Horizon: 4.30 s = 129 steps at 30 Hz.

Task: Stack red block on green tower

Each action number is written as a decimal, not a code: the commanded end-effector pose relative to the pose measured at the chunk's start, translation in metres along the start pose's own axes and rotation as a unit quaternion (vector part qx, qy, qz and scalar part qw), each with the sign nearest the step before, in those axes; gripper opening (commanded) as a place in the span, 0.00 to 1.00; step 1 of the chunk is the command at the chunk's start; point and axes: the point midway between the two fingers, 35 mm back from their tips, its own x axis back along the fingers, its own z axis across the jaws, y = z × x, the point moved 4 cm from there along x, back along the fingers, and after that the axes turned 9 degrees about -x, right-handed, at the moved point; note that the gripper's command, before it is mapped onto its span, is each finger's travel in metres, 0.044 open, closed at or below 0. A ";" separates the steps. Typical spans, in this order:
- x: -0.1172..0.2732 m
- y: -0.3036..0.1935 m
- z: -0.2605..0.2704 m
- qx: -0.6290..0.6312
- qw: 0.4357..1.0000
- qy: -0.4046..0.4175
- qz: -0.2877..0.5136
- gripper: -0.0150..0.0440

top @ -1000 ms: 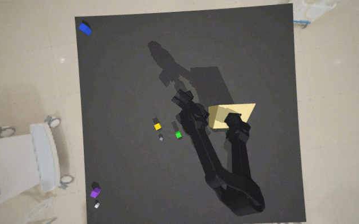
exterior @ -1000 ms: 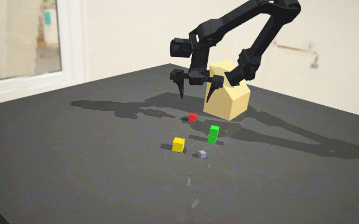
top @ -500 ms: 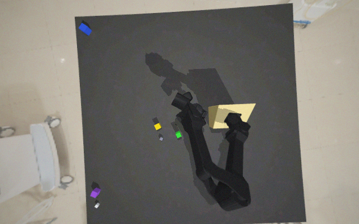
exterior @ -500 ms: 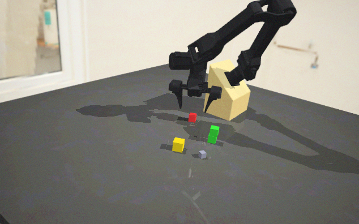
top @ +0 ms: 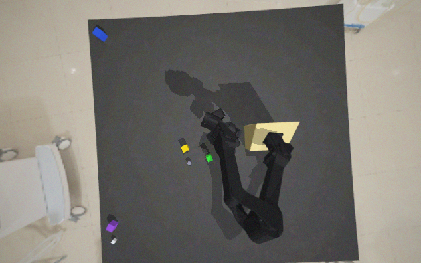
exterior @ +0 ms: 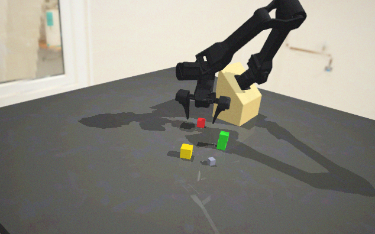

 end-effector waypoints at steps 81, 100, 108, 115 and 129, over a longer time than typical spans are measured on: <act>0.107 -0.005 0.000 -0.006 1.000 0.003 0.003 0.25; 0.110 0.075 0.054 -0.008 1.000 -0.007 0.003 0.25; 0.108 0.105 0.093 -0.006 1.000 0.002 0.001 0.25; 0.107 0.113 0.107 -0.005 1.000 0.006 0.001 0.25; 0.069 0.115 0.108 -0.005 1.000 0.007 0.001 0.25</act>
